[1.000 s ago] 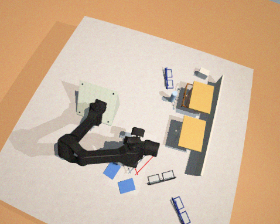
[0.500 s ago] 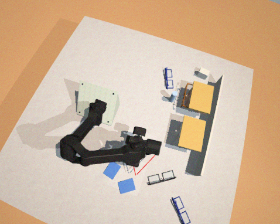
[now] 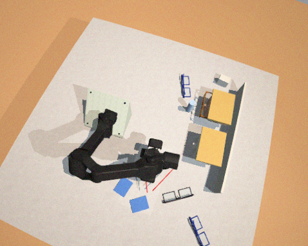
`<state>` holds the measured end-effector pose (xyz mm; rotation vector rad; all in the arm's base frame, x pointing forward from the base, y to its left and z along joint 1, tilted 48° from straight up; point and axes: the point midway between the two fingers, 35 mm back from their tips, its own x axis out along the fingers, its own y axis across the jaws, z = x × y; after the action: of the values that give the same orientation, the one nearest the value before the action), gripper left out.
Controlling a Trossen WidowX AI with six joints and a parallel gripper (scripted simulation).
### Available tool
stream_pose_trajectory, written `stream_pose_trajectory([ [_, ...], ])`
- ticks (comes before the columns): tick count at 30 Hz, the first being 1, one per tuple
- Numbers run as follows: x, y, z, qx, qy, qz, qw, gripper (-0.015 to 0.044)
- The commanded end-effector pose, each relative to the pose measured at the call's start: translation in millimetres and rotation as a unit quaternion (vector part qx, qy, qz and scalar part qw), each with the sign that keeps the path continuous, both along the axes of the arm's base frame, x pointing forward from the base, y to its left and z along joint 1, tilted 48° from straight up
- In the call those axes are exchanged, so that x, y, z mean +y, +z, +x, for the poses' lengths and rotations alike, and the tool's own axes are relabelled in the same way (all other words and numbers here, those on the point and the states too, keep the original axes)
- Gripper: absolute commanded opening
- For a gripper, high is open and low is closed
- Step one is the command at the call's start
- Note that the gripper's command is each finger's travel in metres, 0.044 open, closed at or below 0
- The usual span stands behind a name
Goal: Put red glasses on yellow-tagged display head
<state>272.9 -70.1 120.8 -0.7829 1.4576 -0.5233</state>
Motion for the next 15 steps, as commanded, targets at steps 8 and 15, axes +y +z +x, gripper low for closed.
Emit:
stream_pose_trajectory([
  [8, 3.2, -1.6, 8.1, -0.004, -0.001, 0.001, 1.000, 0.0000],
  [15, 4.5, -2.6, 11.9, -0.004, -0.001, 0.001, 1.000, 0.0000],
])
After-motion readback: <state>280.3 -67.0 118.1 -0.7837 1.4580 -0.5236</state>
